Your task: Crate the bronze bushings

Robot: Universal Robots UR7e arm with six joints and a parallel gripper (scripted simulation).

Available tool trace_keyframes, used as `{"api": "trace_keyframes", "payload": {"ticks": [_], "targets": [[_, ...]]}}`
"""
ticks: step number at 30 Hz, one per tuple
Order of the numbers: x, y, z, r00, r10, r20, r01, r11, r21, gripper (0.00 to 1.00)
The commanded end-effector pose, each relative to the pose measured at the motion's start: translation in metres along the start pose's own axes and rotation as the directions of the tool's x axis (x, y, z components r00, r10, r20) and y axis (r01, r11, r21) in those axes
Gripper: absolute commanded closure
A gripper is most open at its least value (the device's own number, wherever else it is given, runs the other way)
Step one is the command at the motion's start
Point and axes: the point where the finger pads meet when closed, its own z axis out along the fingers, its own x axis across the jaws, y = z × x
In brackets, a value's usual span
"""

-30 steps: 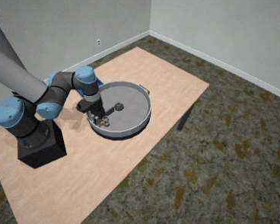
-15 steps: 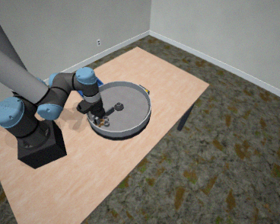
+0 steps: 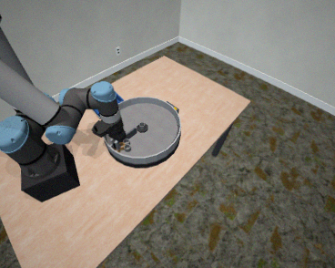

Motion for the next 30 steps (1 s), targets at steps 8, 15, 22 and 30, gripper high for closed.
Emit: {"api": "trace_keyframes", "payload": {"ticks": [8, 15, 22, 30], "targets": [[-0.0003, 0.0002, 0.0023, 1.0, 0.0, 0.001, 0.0, 1.0, 0.0, 0.6], [-0.0003, 0.0002, 0.0081, 1.0, 0.0, 0.001, 0.0, 1.0, 0.0, 0.6], [-0.0003, 0.0002, 0.0081, 1.0, 0.0, 0.001, 0.0, 1.0, 0.0, 0.6], [-0.0003, 0.0001, 0.0115, 1.0, 0.0, 0.001, 0.0, 1.0, 0.0, 0.6]]}}
